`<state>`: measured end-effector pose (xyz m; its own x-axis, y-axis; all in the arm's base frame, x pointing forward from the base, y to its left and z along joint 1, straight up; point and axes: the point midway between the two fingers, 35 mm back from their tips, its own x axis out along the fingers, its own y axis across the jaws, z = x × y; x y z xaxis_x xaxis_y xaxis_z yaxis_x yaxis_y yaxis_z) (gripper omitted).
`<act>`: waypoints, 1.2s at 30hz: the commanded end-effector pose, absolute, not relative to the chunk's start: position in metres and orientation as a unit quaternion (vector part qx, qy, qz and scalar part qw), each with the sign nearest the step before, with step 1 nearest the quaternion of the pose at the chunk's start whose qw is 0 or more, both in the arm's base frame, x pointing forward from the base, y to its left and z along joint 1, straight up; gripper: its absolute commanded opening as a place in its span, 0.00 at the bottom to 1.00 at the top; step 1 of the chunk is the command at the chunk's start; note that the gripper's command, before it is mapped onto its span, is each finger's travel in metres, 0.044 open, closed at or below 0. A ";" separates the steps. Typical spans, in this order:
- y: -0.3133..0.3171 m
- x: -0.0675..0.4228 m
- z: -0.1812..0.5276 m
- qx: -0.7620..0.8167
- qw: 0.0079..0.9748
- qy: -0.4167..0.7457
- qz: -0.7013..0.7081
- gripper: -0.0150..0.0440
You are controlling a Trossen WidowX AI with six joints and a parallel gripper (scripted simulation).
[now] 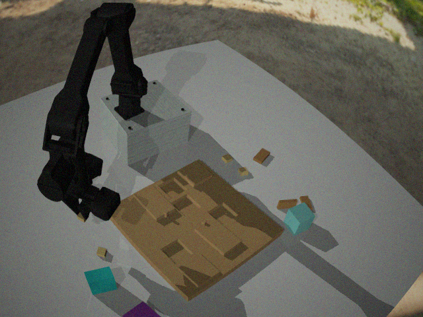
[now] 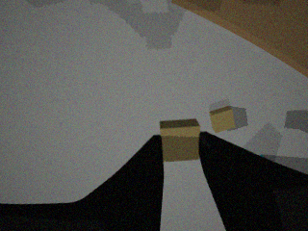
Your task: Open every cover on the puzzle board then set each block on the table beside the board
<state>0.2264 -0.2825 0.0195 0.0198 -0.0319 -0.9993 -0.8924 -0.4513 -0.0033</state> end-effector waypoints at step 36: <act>-0.281 0.224 -0.047 -0.613 0.363 0.375 0.594 0.39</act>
<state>0.2262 -0.2830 -0.0393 0.0194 -0.0315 -0.9993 -0.8924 -0.4513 -0.0031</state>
